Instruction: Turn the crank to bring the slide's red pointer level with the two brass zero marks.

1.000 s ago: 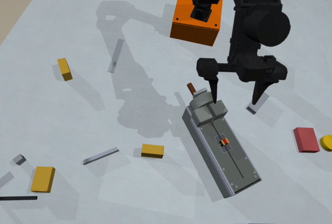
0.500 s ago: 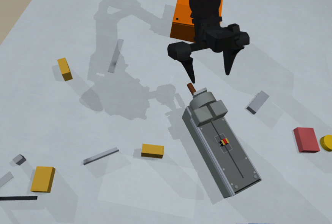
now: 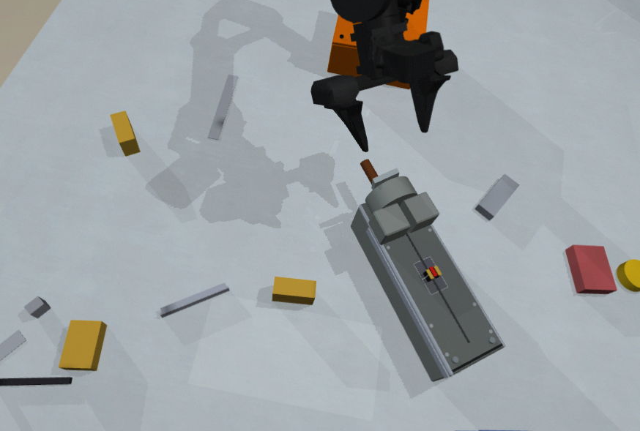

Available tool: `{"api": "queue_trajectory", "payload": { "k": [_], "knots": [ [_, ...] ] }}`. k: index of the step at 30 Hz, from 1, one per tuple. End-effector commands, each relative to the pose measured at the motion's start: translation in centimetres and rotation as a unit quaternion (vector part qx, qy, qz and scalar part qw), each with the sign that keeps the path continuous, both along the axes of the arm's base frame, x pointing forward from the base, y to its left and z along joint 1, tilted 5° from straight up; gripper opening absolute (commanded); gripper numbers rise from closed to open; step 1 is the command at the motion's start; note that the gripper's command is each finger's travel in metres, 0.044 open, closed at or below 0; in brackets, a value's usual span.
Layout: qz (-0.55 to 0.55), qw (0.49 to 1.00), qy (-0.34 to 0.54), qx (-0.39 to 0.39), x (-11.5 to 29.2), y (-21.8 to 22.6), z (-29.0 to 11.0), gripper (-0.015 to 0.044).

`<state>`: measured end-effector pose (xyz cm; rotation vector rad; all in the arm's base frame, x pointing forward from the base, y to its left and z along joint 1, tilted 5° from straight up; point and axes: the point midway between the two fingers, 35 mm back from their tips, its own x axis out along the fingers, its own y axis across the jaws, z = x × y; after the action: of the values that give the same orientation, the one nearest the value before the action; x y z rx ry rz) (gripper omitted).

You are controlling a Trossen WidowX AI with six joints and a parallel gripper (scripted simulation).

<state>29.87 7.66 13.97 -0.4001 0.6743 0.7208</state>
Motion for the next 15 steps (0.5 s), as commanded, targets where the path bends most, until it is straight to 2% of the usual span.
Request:
{"api": "queue_trajectory", "payload": {
  "k": [1, 15],
  "knots": [
    [0.003, 1.0, 0.007, -0.001, 0.2, -0.1, -2.3, 0.044],
    [0.003, 1.0, 0.008, -0.001, 0.1, -0.5, -8.8, 0.044]
  ]
}}
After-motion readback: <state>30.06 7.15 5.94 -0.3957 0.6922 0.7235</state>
